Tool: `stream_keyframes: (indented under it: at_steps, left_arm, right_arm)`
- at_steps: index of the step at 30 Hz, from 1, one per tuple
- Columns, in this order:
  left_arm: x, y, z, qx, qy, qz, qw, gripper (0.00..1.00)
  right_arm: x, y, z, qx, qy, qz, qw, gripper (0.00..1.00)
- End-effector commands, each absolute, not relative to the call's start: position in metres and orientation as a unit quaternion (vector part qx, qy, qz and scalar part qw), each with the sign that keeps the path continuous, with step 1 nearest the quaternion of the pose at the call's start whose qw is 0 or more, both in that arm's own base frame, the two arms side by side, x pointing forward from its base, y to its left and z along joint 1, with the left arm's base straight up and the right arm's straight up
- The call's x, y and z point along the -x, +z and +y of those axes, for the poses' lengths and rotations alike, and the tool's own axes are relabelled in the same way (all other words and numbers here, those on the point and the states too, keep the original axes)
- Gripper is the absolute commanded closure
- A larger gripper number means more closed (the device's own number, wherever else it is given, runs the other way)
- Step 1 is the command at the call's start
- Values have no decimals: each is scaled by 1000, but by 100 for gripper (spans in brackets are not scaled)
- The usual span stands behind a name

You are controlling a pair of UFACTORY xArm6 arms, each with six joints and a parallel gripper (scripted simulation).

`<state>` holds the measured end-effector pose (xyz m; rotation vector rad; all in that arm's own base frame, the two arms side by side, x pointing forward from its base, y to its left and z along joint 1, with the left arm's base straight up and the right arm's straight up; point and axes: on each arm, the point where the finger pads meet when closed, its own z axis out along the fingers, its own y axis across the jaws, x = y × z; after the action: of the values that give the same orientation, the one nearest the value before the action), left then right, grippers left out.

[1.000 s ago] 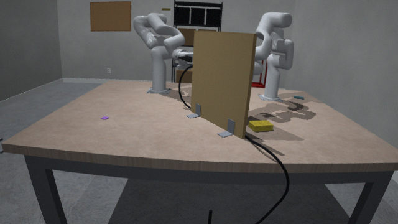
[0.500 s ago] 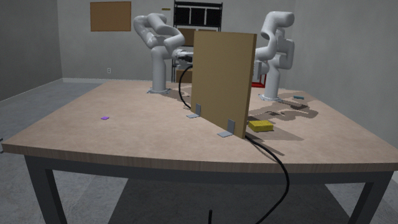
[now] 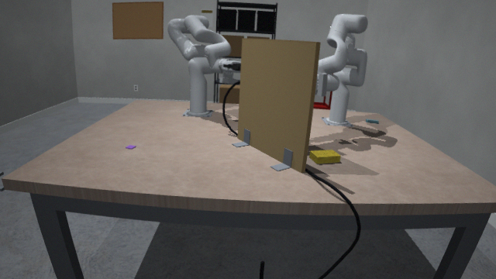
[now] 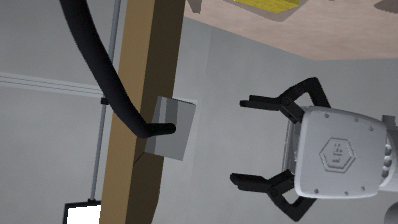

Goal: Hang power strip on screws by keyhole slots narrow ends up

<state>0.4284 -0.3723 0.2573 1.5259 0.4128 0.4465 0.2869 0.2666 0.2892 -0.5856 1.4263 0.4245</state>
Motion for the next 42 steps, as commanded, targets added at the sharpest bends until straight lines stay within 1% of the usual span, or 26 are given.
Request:
stream_keyframes:
  at_steps: [1, 7, 10, 21, 24, 38, 42]
  left_arm:
    - [-429, 262, -373, -680, 194, 176, 684, 7]
    - [-424, 269, -375, -691, 176, 145, 686, 7]
    - [-425, 268, -375, -690, 177, 149, 686, 7]
    - [-415, 276, -374, -712, 144, 98, 680, 7]
    - [-417, 277, -374, -709, 148, 104, 682, 7]
    - [-406, 280, -367, -739, 111, 49, 663, 7]
    - [-407, 281, -367, -737, 113, 51, 664, 7]
  right_arm:
    - [-290, 295, 269, 272, 192, 630, 702, 0]
    - [-298, 316, 277, 318, 176, 588, 722, 0]
    - [-297, 313, 276, 313, 179, 594, 720, 0]
    - [-307, 340, 289, 390, 155, 524, 741, 0]
    - [-306, 337, 287, 379, 159, 534, 739, 0]
    - [-312, 362, 302, 474, 128, 448, 747, 0]
    - [-312, 361, 301, 469, 129, 452, 748, 0]
